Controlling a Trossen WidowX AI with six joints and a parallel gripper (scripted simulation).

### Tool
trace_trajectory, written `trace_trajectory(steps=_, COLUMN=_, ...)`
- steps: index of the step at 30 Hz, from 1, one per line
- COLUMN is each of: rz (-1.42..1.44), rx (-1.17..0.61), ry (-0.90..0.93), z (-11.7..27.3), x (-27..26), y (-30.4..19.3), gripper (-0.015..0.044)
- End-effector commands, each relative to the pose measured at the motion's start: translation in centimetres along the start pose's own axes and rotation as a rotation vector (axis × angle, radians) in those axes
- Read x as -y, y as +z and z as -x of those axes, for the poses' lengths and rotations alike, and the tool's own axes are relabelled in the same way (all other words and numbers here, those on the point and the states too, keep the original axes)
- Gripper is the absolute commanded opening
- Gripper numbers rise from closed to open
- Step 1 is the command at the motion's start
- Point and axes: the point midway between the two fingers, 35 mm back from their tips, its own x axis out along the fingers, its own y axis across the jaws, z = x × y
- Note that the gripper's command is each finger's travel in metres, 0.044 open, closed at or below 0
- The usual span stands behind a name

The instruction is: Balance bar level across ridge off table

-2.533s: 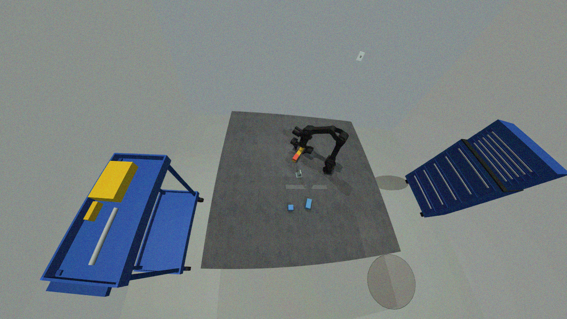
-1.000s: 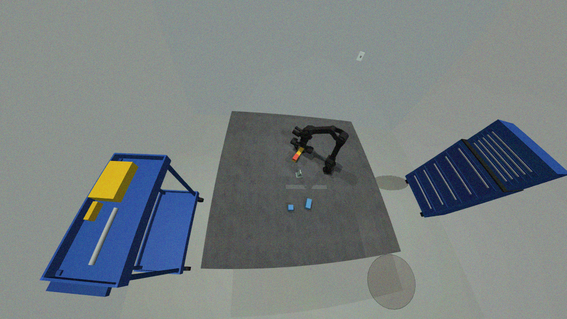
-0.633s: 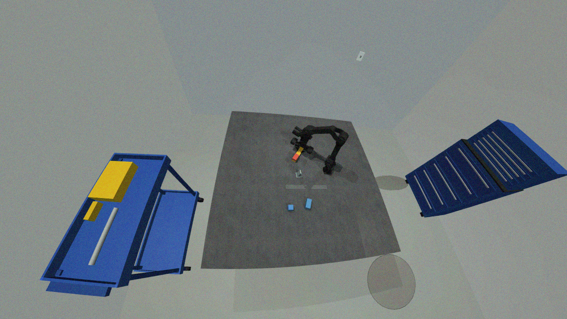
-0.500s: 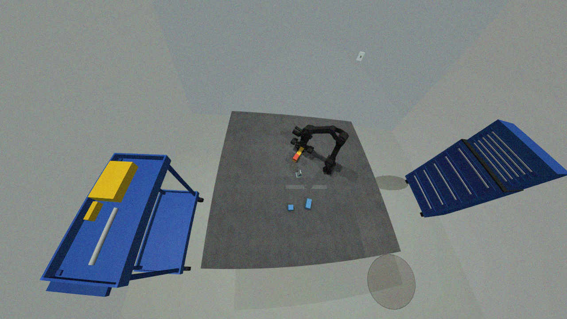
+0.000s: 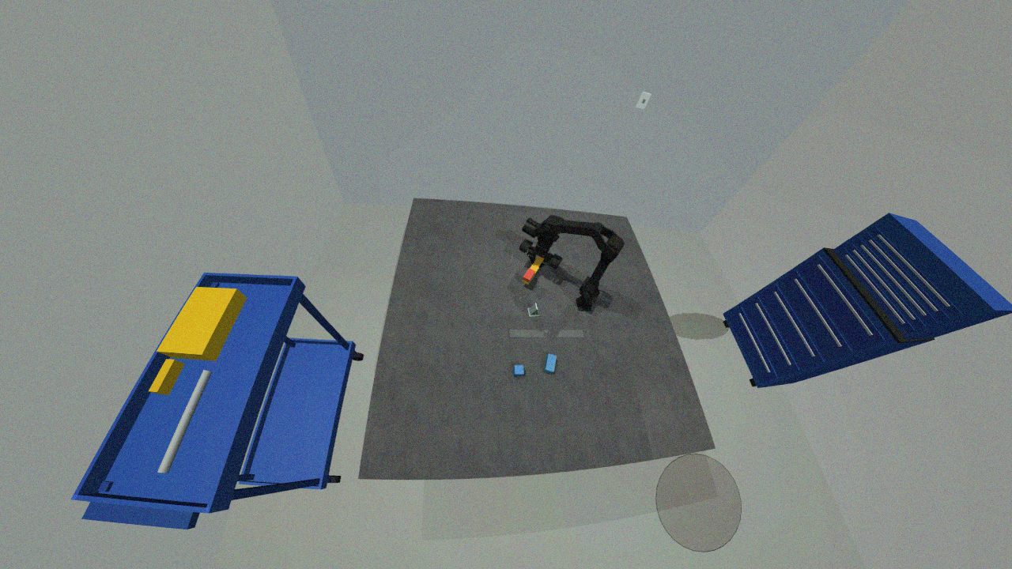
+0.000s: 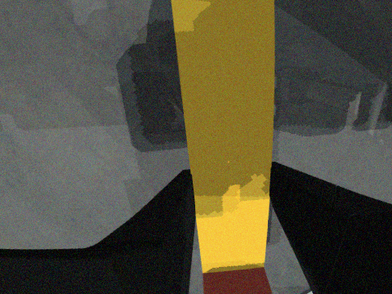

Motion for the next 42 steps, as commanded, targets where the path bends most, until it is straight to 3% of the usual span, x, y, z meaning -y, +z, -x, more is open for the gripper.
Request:
trace_trajectory(steps=1, rz=0.002, rx=0.003, ry=0.020, z=1.4, x=-0.2, y=0.0, gripper=0.0000)
trace_trajectory(steps=23, rz=0.010, rx=0.004, ry=0.015, z=6.4, x=0.4, y=-0.1, gripper=0.0000)
trace_trajectory(steps=42, rz=0.738, rx=0.004, ry=0.014, z=6.5, x=1.9, y=-6.8, gripper=0.0000)
